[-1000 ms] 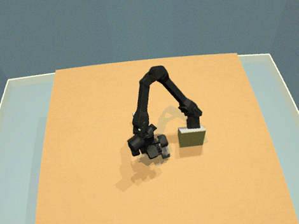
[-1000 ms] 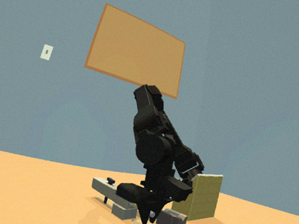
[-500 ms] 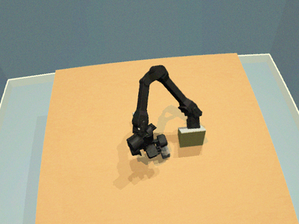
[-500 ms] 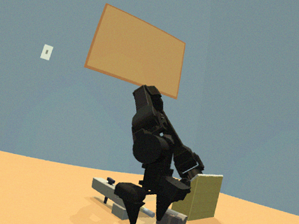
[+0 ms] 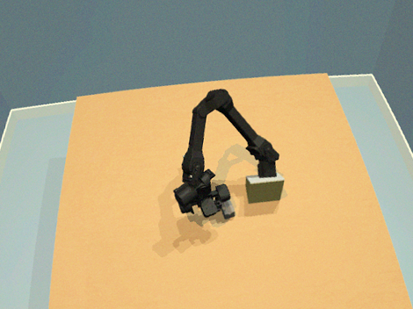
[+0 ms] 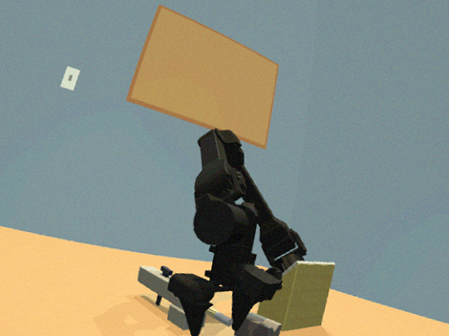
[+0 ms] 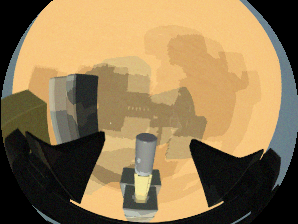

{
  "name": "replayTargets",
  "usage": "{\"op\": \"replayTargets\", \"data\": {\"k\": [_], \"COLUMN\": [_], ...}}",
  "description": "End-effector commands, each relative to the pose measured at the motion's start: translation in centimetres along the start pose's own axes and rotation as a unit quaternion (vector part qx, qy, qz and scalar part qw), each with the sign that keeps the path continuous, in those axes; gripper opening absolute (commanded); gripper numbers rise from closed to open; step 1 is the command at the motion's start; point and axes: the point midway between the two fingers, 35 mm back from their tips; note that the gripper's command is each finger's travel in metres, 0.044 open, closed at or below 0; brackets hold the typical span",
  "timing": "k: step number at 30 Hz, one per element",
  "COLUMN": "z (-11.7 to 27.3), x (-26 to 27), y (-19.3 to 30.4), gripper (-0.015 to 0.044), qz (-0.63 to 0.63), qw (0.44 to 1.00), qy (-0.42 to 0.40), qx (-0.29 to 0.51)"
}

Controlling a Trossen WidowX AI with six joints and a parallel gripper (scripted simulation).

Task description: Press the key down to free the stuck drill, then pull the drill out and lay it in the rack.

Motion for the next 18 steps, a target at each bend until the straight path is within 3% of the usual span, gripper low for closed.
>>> {"op": "replayTargets", "data": {"k": [1, 18], "z": [-0.14, -0.36], "x": [0.16, 0.34], "y": [0.24, 0.69], "gripper": [0.044, 0.044], "qz": [0.003, 0.003], "qw": [1.0, 1.0], "qy": [-0.001, -0.001], "qx": [0.002, 0.002]}}
Point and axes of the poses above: the point midway between the two fingers, 35 mm back from their tips, its own z axis back along the fingers, its own x axis across the jaws, y = z × x, and after that the axes turned 3 degrees about z, right-handed
